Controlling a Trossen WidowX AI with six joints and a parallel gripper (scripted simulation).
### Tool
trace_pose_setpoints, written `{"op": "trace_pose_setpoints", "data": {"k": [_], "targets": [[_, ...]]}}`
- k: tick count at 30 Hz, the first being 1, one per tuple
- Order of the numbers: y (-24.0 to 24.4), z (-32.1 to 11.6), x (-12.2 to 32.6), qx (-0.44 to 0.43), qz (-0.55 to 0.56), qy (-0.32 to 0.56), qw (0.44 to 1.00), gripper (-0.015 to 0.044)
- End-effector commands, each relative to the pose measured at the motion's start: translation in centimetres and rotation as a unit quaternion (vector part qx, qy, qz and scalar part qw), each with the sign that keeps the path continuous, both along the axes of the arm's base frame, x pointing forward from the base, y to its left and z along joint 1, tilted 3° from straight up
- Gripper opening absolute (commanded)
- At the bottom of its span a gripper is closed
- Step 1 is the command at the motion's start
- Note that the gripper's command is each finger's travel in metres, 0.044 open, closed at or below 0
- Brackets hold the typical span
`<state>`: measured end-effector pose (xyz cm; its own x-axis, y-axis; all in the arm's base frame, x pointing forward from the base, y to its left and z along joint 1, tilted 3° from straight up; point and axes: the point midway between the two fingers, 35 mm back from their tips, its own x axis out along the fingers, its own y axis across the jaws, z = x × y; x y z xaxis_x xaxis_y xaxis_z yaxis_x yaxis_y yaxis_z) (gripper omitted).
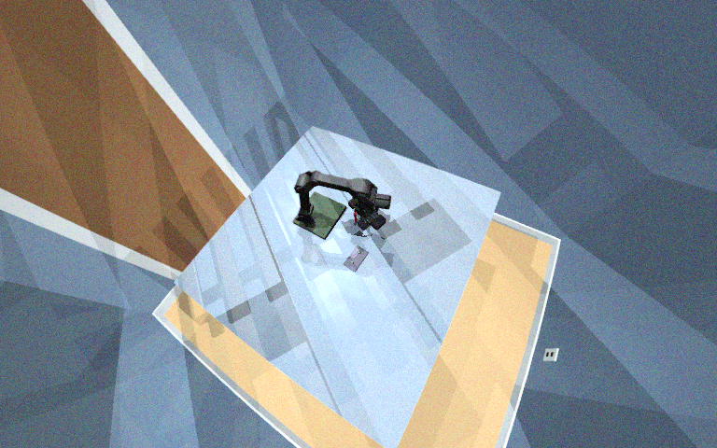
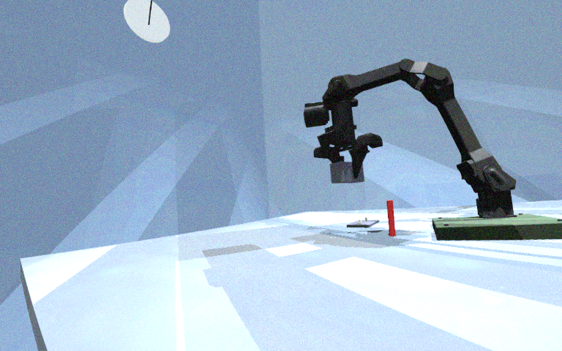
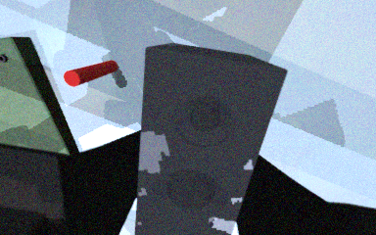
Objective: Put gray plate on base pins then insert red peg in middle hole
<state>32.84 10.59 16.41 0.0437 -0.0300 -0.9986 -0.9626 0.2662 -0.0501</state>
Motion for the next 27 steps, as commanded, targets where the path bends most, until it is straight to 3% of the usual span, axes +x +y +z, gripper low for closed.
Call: {"op": "trace_pose_setpoints", "data": {"k": [1,27], "targets": [[-0.8,-0.2,0.2,-0.001,0.006,0.0,1.0,0.0],[-8.4,-4.0,1.8,-0.007,0.063,0.001,0.998,0.0]]}}
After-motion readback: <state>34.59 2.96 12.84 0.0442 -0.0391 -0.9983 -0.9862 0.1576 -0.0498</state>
